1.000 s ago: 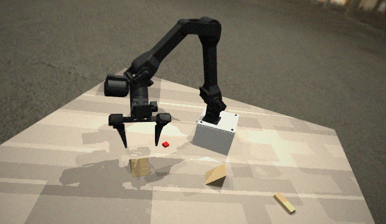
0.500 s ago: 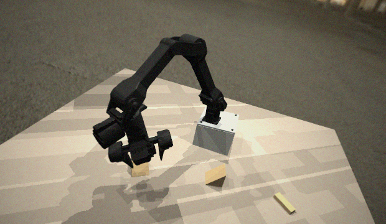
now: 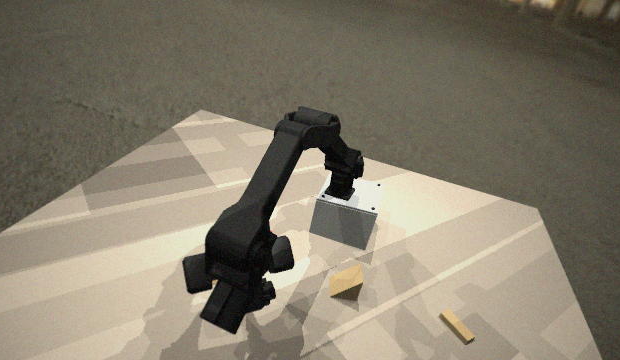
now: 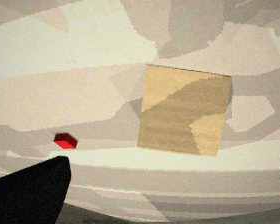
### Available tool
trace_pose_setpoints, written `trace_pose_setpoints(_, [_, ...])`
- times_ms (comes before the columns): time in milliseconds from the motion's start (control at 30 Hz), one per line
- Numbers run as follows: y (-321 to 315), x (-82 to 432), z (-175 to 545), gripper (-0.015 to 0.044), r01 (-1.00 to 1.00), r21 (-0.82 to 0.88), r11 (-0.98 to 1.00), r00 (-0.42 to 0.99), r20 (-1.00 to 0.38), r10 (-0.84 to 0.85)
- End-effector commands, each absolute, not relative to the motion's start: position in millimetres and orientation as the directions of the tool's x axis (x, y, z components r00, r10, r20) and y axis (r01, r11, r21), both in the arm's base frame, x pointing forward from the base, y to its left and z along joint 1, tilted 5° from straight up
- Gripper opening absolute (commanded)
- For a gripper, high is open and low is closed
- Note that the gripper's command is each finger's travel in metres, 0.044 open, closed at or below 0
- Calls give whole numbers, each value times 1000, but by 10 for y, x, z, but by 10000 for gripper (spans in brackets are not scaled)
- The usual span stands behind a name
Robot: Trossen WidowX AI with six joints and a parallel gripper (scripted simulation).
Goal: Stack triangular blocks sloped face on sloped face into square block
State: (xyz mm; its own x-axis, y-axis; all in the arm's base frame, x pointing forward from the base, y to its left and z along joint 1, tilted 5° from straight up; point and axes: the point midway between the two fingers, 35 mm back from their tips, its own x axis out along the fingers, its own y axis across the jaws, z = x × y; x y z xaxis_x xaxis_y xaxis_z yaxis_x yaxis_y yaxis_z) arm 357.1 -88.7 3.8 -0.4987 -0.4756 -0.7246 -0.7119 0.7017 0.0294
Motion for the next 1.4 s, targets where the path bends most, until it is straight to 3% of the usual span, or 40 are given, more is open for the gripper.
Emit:
trace_pose_setpoints(0, [-940,3595,58,440,-709,8,706,-498,-715,-492])
trace_pose_setpoints(533, [-1450,3084,-620,440,-665,-67,744,-522,-671,-526])
trace_pose_setpoints(967, [-1455,3077,-627,440,-664,-67,745,-522,-671,-527])
trace_pose_setpoints(1200, [-1452,3091,-625,256,-665,-64,744,-521,-674,-524])
trace_pose_setpoints(1367, [-1452,3091,-625,223,-665,-64,744,-521,-674,-524])
